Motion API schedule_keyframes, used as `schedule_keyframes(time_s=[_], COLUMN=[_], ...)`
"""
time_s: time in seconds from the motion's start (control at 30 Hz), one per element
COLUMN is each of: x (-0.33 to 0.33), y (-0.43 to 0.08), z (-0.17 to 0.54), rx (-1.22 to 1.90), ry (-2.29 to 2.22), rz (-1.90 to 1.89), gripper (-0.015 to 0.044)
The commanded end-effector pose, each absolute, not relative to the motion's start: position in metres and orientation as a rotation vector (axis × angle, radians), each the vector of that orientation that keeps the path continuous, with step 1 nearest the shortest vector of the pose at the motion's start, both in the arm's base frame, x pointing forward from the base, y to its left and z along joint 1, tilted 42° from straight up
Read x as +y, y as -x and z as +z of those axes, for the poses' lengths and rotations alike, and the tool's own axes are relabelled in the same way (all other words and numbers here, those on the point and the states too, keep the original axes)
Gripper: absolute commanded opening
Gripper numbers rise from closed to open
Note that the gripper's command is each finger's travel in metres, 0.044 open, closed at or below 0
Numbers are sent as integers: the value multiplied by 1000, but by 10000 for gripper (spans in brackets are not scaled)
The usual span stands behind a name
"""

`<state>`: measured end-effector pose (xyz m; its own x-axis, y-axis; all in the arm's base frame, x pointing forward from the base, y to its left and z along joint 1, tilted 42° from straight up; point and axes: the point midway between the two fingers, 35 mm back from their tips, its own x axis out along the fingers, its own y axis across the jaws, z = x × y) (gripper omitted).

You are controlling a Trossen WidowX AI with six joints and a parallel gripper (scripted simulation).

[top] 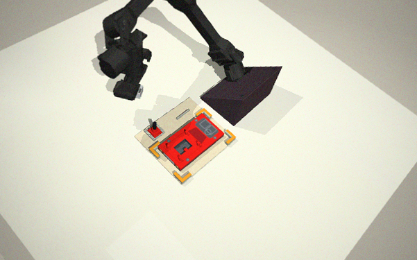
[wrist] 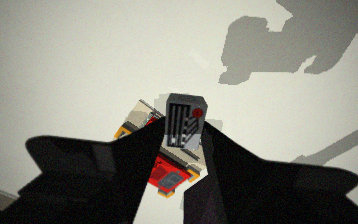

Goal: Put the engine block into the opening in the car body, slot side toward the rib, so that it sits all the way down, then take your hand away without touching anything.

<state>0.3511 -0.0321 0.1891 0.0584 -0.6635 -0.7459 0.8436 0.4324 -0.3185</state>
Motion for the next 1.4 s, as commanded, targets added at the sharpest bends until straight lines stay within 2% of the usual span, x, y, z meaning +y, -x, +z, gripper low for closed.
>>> schedule_keyframes(time_s=[0.0,0.23,1.37], x=[-23,-18,39], y=[-348,-348,-361], z=[201,201,108], rx=[979,991,1230], ry=[-217,-200,141], rz=[-1149,-1138,-881], gripper=[0,0,0])
